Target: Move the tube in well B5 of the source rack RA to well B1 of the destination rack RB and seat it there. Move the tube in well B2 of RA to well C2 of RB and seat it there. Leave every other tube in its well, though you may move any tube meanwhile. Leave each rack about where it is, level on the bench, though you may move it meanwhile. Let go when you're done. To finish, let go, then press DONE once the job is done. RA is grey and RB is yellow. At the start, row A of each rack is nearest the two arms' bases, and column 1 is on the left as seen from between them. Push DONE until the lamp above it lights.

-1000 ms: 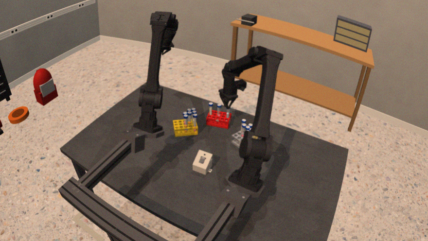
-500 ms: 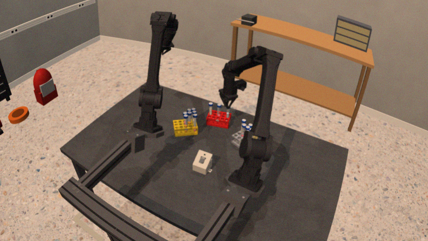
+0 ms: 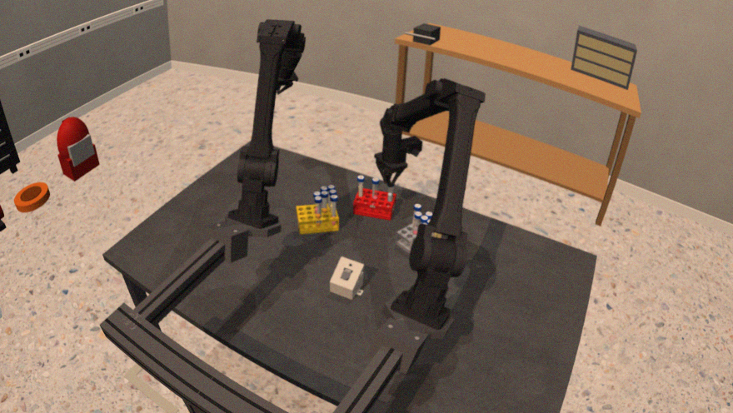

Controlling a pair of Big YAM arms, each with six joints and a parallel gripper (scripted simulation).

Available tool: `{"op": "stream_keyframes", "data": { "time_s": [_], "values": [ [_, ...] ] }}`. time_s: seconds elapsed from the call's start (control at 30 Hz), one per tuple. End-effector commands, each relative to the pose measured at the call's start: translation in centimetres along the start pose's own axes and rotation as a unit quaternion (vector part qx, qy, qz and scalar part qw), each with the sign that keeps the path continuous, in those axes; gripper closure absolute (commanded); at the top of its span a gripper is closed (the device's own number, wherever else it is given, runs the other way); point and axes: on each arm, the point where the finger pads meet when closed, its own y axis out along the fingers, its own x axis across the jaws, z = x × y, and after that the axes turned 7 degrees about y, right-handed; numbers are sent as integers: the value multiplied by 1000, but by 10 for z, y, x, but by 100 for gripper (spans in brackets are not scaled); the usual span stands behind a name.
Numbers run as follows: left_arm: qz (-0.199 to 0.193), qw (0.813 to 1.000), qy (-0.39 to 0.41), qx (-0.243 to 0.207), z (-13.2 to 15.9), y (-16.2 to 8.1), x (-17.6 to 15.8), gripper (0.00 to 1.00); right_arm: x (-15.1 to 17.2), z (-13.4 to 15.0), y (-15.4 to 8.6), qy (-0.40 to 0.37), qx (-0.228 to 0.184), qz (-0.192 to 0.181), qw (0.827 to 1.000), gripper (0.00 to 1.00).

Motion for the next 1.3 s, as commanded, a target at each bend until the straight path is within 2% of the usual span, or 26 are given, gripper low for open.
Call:
{"op": "stream_keyframes", "data": {
  "time_s": [0.0, 0.27, 0.3, 0.67, 0.7, 1.27],
  "values": [
    [9, 1000, -7, -16, -15, -13, -3, 70, 1, -11, -6, 4, -5, -12, 1000, 100],
    [9, 1000, -7, -16, -15, -13, -3, 70, 11, -7, -11, 4, -5, -16, 1000, 100],
    [9, 1000, -7, -16, -15, -13, -3, 70, 11, -7, -11, 4, -5, -16, 1000, 76],
    [9, 1000, -7, -16, -15, -13, -3, 70, 11, -7, -11, 4, -5, -16, 1000, 76],
    [9, 1000, -7, -16, -15, -13, -3, 70, 11, -7, -11, 4, -5, -16, 1000, 70],
    [9, 1000, -7, -16, -15, -13, -3, 70, 11, -7, -11, 4, -5, -16, 1000, 70]
  ]
}}
